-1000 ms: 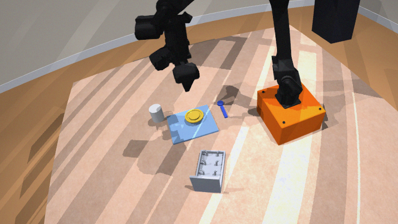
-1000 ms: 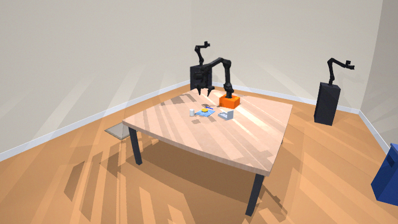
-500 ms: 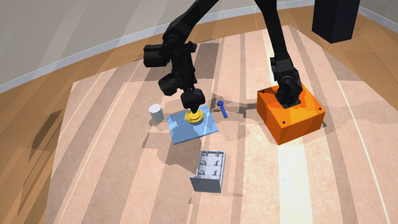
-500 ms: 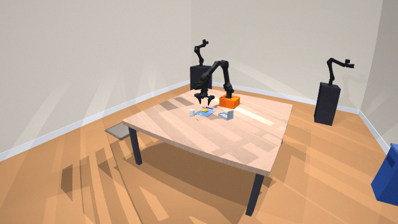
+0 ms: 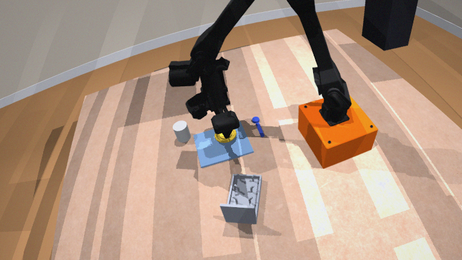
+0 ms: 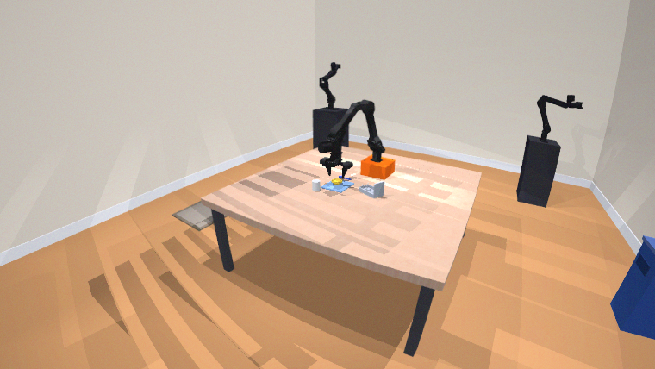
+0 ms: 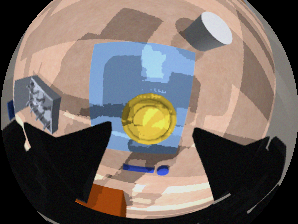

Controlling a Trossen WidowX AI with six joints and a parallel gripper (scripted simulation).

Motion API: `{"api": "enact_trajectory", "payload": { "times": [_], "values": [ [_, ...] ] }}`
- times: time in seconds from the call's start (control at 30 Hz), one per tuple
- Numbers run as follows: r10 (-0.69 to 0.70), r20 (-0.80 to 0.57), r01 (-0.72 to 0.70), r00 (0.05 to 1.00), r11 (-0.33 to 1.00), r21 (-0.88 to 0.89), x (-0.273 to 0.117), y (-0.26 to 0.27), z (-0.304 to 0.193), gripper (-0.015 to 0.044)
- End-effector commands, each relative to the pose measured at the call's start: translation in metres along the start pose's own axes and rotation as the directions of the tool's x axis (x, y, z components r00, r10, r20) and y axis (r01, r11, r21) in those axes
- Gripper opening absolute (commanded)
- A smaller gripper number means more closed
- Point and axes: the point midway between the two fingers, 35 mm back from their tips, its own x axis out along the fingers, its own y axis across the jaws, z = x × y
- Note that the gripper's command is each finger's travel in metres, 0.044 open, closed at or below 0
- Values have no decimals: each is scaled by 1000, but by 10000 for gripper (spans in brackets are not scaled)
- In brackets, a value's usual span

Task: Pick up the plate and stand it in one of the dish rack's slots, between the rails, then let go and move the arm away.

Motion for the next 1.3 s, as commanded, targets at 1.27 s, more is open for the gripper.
{"api": "enact_trajectory", "payload": {
  "times": [1.27],
  "values": [
    [5,-3,-5,1000,1000,5,34,4,-2,278]
  ]
}}
